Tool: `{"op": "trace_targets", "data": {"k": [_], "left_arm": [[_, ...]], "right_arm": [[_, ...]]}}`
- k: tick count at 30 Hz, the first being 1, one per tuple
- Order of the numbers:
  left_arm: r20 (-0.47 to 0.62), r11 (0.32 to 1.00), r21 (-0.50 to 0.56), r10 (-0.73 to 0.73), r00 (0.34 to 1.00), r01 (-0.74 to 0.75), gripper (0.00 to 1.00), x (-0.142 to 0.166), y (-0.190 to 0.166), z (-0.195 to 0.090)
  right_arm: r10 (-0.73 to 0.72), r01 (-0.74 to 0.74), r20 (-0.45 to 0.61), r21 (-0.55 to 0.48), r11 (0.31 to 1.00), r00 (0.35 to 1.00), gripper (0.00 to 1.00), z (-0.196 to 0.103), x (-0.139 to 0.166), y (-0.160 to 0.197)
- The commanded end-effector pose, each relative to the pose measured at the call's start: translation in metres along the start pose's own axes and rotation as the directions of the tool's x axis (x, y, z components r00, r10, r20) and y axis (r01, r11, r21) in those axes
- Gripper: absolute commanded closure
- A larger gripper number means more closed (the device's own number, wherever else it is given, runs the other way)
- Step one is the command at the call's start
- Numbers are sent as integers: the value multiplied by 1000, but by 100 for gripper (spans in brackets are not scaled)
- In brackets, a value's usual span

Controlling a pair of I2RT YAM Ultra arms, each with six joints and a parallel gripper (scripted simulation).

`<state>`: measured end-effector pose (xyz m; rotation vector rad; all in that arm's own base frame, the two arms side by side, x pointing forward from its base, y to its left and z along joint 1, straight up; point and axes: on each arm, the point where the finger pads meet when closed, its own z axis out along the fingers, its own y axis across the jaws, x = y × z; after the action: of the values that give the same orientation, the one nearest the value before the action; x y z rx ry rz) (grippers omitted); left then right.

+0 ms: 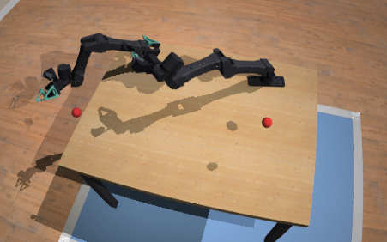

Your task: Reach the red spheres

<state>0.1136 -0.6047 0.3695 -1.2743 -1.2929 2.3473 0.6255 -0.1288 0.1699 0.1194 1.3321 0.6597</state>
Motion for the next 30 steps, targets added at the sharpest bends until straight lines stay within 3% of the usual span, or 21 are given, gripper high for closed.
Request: {"op": "trace_targets", "data": {"k": [1, 21, 30], "left_arm": [[0, 1000, 6, 17, 1000, -17, 0, -2, -9, 1], [5, 1000, 5, 18, 1000, -18, 0, -4, -9, 0], [122, 998, -52, 52, 991, -46, 0, -38, -14, -26]], "right_arm": [[-12, 12, 12, -9, 1000, 1000, 0, 2, -8, 4], [-12, 13, 12, -10, 1000, 1000, 0, 3, -8, 5], [-37, 37, 13, -21, 999, 999, 0, 16, -4, 26]]}}
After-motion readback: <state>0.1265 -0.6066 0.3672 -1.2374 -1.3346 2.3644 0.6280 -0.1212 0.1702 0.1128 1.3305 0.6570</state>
